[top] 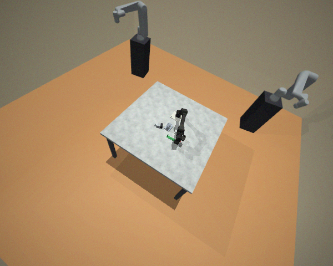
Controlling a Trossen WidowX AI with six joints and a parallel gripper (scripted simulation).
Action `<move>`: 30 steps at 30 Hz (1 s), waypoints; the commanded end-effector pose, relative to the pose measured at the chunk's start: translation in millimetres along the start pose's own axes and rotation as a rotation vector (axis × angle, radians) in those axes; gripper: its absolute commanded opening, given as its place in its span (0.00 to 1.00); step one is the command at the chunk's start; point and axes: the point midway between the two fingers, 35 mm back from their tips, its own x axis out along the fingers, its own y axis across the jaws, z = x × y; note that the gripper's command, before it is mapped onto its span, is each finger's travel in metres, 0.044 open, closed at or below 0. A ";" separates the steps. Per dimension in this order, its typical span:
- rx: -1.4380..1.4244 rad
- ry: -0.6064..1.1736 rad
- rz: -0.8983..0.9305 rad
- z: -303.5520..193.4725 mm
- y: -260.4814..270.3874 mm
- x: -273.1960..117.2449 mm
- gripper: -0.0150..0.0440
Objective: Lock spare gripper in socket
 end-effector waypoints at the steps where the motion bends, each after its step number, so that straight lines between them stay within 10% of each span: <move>1: 0.000 0.000 0.000 0.0 -0.1 0.1 0.57; 30: 0.015 0.010 0.021 8.4 4.3 -46.6 0.59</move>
